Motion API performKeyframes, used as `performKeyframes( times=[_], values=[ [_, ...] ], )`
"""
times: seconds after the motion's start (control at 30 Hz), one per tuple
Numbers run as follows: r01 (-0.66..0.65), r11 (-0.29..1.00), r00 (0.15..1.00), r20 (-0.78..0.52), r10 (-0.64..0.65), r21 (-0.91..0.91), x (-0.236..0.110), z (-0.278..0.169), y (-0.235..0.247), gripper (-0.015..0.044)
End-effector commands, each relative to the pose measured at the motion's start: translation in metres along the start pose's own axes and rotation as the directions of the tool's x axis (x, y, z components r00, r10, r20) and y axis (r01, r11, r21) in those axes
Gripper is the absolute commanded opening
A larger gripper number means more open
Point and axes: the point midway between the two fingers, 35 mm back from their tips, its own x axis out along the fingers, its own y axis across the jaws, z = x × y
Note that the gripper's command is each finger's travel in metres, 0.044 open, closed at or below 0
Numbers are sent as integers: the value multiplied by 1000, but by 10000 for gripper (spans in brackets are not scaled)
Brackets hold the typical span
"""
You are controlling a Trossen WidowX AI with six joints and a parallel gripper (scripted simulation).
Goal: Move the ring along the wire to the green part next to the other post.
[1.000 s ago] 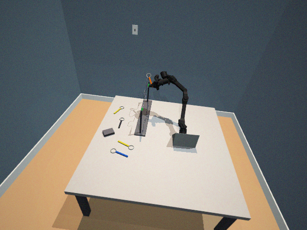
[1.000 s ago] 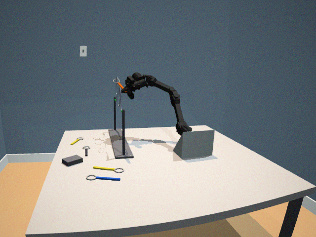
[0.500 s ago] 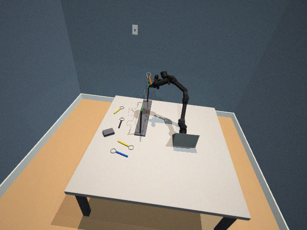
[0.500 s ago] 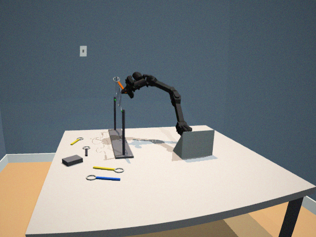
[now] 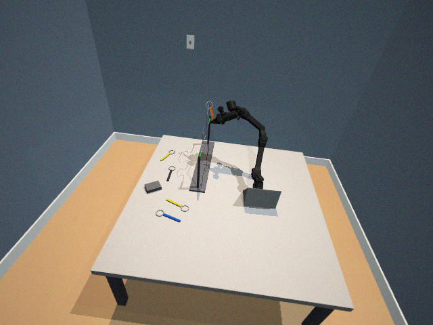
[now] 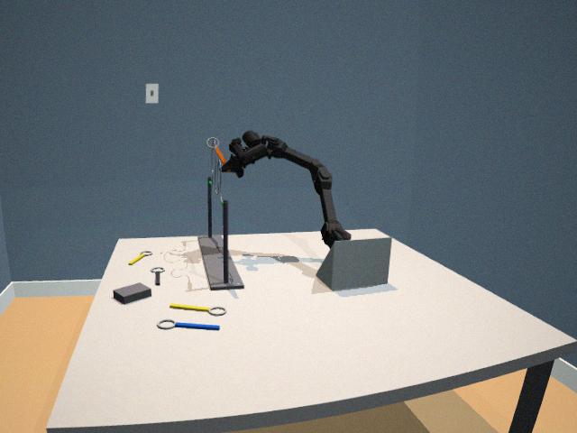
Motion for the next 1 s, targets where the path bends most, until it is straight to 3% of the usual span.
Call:
performKeyframes(
  times=[0.0, 0.97],
  values=[
    [24, 998, 1000, 4, -24, -53, 0, -1, -1, -150],
    [179, 913, 984, 78, -161, -365, 1, 1, -13, -150]
  ],
)
